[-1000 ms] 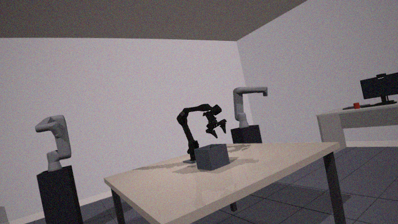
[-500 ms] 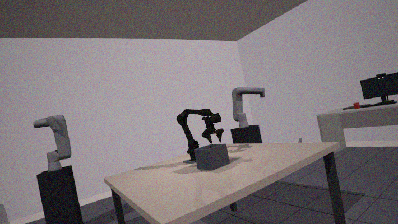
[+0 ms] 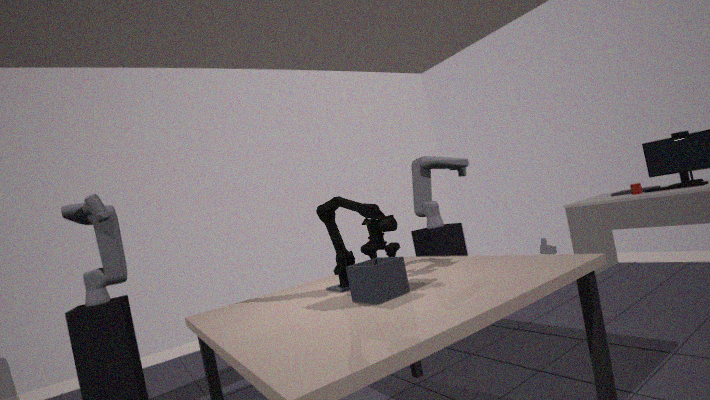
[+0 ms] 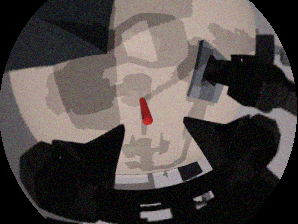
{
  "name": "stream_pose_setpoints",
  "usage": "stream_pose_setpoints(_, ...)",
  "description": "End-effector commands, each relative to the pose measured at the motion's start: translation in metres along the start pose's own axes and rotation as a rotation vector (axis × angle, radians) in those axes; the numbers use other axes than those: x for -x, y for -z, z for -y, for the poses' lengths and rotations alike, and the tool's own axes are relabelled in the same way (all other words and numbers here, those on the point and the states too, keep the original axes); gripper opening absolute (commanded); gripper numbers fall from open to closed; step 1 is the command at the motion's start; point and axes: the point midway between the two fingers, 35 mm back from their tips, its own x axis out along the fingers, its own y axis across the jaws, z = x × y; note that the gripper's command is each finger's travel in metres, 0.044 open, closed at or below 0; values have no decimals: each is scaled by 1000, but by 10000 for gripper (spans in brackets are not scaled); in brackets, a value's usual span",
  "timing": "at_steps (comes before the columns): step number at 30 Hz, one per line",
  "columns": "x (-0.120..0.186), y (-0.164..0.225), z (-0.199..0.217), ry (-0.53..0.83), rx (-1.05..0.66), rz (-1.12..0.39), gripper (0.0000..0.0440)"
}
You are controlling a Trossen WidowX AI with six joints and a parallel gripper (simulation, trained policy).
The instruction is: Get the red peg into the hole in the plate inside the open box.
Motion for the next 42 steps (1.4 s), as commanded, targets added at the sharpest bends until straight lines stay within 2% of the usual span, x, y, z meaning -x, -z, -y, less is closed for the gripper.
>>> stream_pose_setpoints(1,-11,-1,1,18,-20,-5,440)
stream_pose_setpoints(7,-27,-4,0,28,-39,-5,436)
stream_pose_setpoints(10,-34,-5,0,28,-45,-3,414)
stream_pose_setpoints(15,-42,-6,-6,17,-46,1,302)
stream_pose_setpoints(20,-46,-8,-11,12,-40,5,172)
stream_pose_setpoints(27,-45,-4,-18,1,-5,-8,21)
stream_pose_setpoints(33,-29,7,-29,-62,8,-61,1)
stream_pose_setpoints(42,4,18,-42,-174,39,-121,0)
